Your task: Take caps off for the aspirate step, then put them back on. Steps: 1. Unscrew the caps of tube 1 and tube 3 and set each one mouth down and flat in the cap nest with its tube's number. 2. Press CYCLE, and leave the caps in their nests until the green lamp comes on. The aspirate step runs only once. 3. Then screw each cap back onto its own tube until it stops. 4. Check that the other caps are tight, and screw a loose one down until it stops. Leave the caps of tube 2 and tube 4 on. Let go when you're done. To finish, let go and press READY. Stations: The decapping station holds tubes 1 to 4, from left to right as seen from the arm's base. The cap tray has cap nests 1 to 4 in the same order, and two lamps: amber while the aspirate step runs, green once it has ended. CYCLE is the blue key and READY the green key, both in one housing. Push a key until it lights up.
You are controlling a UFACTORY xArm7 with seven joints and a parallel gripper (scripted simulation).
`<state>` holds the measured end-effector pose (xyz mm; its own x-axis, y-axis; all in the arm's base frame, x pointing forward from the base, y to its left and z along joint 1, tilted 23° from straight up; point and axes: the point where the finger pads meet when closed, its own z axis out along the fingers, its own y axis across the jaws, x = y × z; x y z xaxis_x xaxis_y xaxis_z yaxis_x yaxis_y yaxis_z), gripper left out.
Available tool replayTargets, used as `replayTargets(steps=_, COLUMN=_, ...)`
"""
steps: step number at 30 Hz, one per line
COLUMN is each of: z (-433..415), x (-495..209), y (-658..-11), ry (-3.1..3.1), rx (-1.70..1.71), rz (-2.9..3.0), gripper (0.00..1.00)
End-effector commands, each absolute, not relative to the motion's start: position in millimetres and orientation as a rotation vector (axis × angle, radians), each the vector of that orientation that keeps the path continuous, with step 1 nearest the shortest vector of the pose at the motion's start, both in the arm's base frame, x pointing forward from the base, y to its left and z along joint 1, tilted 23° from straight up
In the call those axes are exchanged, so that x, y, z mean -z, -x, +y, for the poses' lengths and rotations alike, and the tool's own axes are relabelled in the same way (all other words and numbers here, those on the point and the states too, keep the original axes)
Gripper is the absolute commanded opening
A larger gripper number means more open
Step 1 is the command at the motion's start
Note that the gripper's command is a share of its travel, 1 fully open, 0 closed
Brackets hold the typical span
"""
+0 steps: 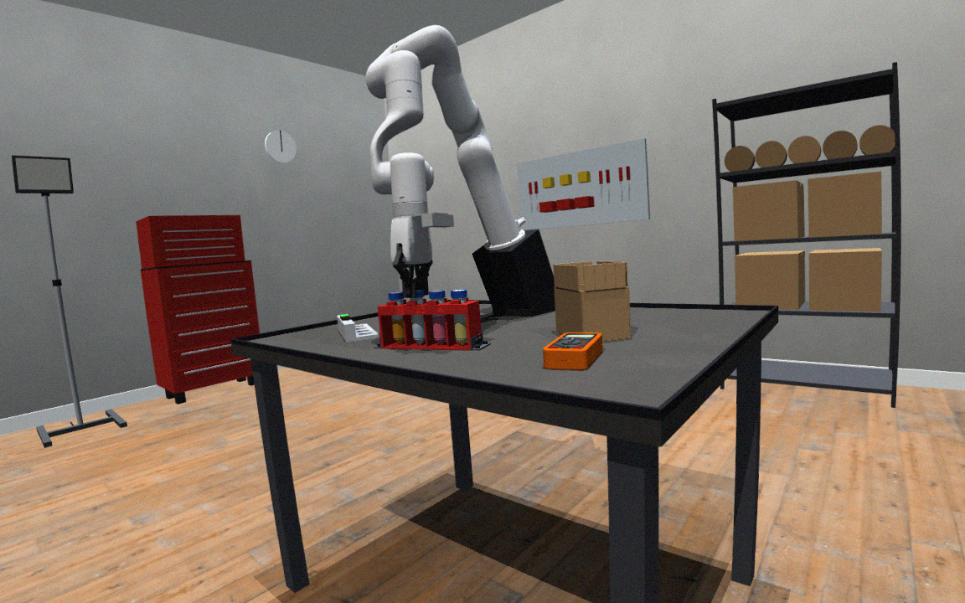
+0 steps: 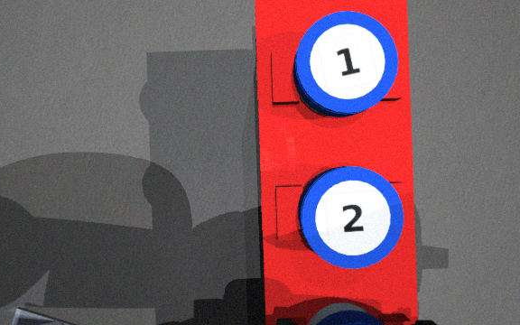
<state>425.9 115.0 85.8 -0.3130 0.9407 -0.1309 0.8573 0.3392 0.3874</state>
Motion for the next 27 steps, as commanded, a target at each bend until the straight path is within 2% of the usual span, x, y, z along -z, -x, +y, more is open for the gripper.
replayTargets(steps=1, z=115.3, x=-86.7, y=-426.6, ry=-1.394, rx=-0.313, rz=2.405, gripper=0.46)
replayTargets(steps=19, z=115.3, x=-86.7, y=-426.6, ry=-0.558, rx=-0.142, rz=2.683, gripper=0.46)
replayTargets(steps=27, z=115.3, x=-86.7, y=-426.6, ry=-0.534, rx=-0.137, rz=2.688, gripper=0.46)
